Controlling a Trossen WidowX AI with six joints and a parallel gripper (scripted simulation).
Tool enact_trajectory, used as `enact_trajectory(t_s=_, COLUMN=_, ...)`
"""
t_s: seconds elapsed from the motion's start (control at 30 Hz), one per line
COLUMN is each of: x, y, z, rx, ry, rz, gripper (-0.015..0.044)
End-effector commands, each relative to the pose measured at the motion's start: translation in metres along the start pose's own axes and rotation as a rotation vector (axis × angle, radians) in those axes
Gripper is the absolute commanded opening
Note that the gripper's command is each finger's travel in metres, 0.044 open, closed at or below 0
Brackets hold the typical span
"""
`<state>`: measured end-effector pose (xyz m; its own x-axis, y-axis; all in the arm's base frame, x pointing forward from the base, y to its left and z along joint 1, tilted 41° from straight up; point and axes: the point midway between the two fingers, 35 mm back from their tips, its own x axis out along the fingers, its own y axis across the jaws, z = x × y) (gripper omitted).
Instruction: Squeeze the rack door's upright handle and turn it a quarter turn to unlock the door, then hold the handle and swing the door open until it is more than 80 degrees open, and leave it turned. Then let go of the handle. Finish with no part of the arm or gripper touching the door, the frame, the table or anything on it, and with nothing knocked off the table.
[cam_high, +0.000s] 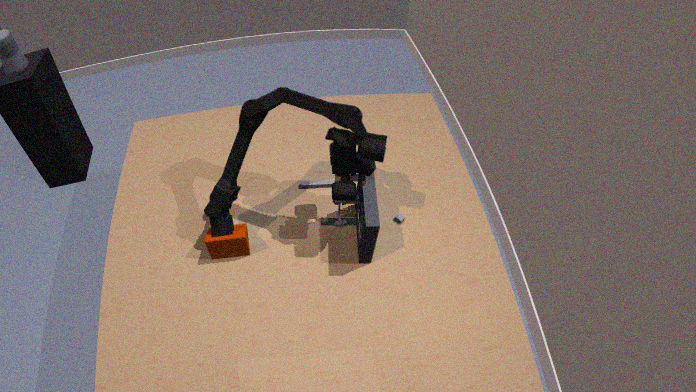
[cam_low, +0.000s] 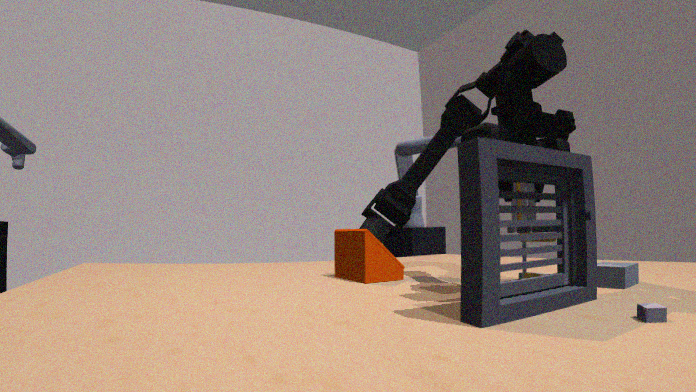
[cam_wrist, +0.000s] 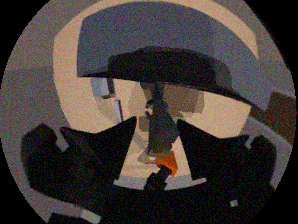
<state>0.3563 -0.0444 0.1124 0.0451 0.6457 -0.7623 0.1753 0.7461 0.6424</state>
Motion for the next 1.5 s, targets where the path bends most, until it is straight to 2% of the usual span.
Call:
enact_trajectory(t_s=0.0, x=0.0005, y=-0.0008, z=0.0, rx=0.205, ry=0.002, rz=-0.003, gripper=0.0294)
enact_trajectory(t_s=1.03, x=0.0004, y=-0.0008, z=0.0, rx=1.732, ry=-0.001, rz=-0.005, gripper=0.0294)
enact_trajectory(t_s=1.3, x=0.0004, y=-0.0008, z=0.0, rx=1.765, ry=-0.001, rz=-0.005, gripper=0.0294)
enact_trajectory(t_s=1.47, x=0.0004, y=-0.0008, z=0.0, rx=1.765, ry=-0.001, rz=-0.005, gripper=0.026)
